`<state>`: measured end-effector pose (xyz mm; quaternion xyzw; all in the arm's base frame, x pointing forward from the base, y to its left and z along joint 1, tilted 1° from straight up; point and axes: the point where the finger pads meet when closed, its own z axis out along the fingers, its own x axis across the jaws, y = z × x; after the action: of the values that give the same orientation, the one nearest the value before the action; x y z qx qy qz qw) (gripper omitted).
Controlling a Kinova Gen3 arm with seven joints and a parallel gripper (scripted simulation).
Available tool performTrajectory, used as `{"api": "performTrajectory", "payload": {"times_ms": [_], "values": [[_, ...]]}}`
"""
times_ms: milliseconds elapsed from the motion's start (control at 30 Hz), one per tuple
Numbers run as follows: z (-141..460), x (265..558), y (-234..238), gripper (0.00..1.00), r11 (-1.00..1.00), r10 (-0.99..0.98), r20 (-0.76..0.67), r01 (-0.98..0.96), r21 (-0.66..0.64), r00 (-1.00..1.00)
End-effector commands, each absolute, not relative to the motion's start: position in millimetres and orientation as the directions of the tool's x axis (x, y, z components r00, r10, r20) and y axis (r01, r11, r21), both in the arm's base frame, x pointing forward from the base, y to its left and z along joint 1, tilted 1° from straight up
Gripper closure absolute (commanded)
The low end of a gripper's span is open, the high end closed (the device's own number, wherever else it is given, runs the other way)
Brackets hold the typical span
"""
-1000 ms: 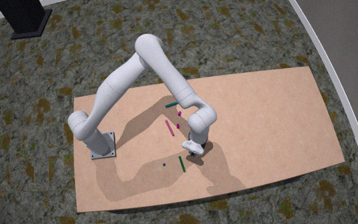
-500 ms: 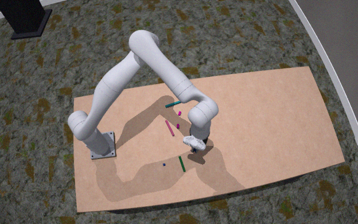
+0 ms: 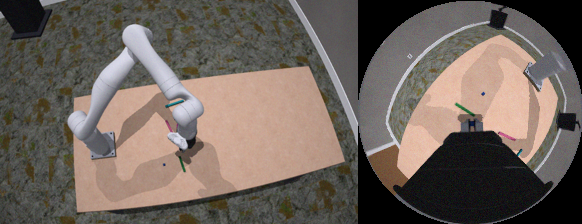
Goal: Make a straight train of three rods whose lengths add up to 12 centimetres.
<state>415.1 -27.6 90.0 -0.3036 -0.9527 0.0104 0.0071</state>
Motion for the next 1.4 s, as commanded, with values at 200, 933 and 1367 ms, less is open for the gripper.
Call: {"api": "performTrajectory", "payload": {"times_ms": [200, 933, 1367], "values": [[92, 347, 3, 0.76, 0.697, 0.718, 0.009, 0.717, -0.016, -0.696], [86, 341, 4, 0.76, 0.683, 0.731, 0.009, 0.73, -0.016, -0.683], [45, 340, 4, 0.76, 0.683, 0.731, 0.009, 0.73, -0.015, -0.683]]}}
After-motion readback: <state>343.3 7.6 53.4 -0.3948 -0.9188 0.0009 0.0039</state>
